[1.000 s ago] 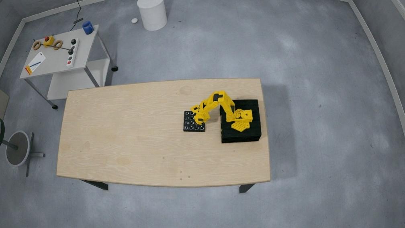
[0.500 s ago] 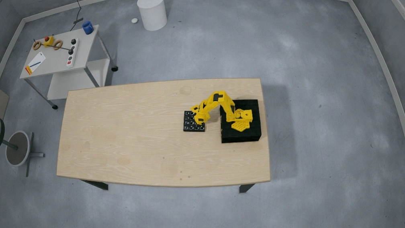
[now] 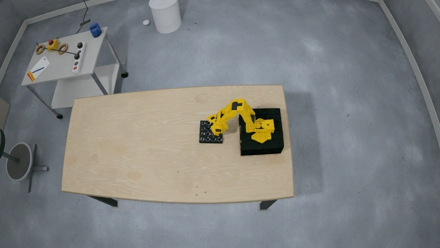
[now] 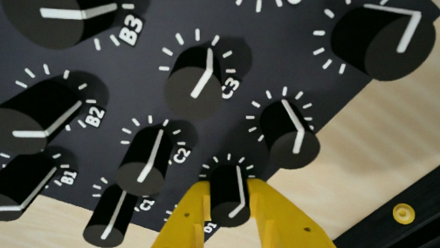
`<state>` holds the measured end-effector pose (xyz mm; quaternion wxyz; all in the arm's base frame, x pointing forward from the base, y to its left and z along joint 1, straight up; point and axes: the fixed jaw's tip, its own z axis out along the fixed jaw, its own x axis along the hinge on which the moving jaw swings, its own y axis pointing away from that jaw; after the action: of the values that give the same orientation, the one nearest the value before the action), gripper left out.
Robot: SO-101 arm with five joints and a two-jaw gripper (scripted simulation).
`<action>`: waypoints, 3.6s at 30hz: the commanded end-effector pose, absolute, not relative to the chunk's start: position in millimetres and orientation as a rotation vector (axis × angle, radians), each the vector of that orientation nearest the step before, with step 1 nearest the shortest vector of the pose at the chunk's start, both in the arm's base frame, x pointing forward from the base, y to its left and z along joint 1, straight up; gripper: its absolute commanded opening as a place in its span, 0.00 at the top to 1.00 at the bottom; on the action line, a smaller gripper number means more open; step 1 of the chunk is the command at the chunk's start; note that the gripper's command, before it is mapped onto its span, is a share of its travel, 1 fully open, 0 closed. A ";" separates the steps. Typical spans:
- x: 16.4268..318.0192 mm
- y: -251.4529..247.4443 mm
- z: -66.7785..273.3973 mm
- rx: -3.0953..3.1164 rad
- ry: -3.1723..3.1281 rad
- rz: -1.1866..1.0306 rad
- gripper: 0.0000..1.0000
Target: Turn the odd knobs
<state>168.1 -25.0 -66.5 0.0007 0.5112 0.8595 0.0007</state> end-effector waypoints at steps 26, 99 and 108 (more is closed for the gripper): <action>164.5 -25.2 -66.4 1.268 2.876 -0.001 0.99; 164.0 -22.9 -66.4 0.856 3.025 0.000 0.92; 164.5 -23.0 -62.7 0.856 3.025 0.000 0.92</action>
<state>164.3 -23.2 -66.3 -0.0016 0.2739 0.9618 0.0001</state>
